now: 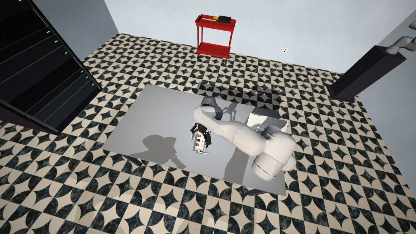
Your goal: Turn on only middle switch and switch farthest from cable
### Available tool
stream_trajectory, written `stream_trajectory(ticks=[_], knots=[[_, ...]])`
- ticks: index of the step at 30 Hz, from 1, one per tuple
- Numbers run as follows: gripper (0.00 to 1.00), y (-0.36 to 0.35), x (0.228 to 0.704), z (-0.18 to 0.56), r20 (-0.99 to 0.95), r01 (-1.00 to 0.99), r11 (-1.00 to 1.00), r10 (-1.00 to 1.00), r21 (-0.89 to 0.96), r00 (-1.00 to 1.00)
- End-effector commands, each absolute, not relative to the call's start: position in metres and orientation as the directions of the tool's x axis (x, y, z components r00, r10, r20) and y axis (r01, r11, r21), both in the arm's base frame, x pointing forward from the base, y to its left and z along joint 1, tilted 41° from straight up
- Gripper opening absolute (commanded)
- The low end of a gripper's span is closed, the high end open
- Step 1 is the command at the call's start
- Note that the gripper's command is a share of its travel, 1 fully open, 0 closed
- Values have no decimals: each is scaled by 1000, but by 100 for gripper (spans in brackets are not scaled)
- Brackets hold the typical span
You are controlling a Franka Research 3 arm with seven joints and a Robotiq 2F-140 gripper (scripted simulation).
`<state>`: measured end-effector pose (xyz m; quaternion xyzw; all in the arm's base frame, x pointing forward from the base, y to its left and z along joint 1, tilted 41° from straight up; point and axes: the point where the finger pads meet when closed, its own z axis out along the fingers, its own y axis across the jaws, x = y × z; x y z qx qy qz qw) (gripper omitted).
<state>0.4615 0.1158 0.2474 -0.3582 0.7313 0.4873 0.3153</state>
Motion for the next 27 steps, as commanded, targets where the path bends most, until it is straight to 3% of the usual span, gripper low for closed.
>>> stream_trajectory(ticks=[1,18,23,27], knots=[[100,116,462,248,-810,-831,269,-217,487,-544],[100,116,462,247,-807,-829,269,-219,490,-548],[100,119,470,191,-577,-688,342,-378,640,-724],[100,119,470,191,-576,-687,343,-378,640,-725]])
